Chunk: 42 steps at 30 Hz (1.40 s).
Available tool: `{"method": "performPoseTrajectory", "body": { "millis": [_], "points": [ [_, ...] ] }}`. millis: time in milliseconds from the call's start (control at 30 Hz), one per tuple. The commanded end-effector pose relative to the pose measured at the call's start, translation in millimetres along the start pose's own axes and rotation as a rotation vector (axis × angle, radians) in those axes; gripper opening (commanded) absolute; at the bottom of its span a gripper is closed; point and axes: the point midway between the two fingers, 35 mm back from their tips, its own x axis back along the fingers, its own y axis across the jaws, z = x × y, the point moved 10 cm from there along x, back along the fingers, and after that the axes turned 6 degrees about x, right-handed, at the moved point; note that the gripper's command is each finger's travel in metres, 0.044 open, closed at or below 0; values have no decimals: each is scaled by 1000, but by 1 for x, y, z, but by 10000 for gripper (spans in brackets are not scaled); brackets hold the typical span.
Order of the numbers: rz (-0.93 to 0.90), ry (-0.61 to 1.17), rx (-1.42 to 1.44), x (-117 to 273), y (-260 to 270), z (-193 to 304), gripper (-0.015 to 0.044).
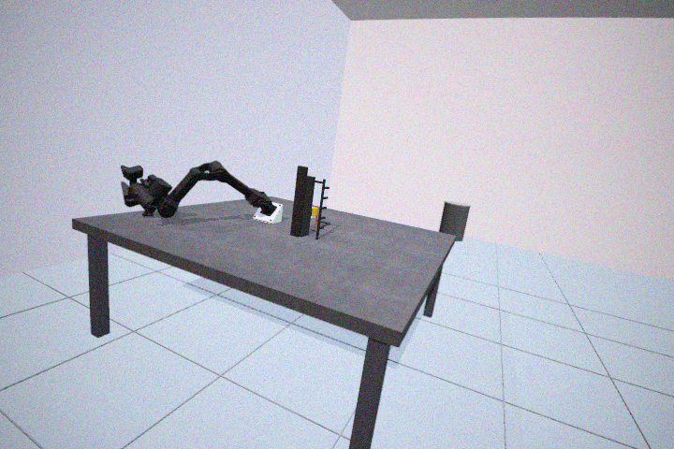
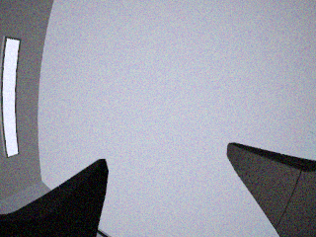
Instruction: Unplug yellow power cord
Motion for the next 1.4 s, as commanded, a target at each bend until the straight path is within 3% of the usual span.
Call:
{"method": "performPoseTrajectory", "body": {
  "millis": [0, 267, 833, 1367],
  "points": [
    [1, 3, 2, 1, 0, 0, 374],
    [33, 175, 115, 42, 17, 19, 164],
    [-4, 808, 347, 190, 92, 30, 160],
    [-222, 1432, 424, 328, 164, -28, 160]
  ]
}}
